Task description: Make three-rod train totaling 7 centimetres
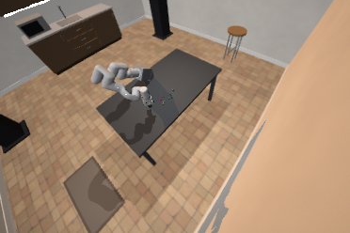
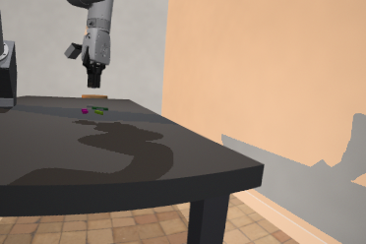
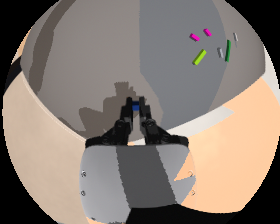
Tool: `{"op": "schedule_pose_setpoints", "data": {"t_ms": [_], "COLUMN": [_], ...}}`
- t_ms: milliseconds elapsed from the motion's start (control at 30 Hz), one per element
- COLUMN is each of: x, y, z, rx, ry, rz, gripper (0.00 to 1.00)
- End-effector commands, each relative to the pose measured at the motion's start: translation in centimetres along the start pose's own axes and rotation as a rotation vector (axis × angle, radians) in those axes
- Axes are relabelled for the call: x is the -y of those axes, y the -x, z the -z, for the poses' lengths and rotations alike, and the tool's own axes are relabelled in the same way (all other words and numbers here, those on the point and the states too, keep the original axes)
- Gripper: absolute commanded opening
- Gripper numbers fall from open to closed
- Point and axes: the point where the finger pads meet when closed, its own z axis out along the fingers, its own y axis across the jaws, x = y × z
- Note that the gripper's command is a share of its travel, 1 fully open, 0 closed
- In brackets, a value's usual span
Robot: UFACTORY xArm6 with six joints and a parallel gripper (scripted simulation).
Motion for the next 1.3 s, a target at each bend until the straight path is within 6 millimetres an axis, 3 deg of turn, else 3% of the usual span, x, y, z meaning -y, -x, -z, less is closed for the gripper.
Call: {"op": "schedule_pose_setpoints", "data": {"t_ms": [0, 67, 167, 500, 567, 633, 1267], "x": [-0.1, -0.1, -0.7, -1.4, -1.4, -1.5, -1.5], "y": [-0.2, -0.3, -3.1, -8.9, -8.9, -10.9, -11.0], "z": [0.1, 0.1, 0.0, 0.0, 0.0, 0.0, -0.5], "rx": [-0.002, -0.002, -0.003, -0.001, -0.001, 0.001, -0.001], "ry": [0.001, 0.001, 0.001, 0.000, 0.000, 0.000, 0.001], "rz": [0.002, 0.009, 0.180, 0.526, 0.526, 0.645, 0.652], "gripper": [0.04, 0.04, 0.04, 0.04, 0.04, 0.04, 0.04]}}
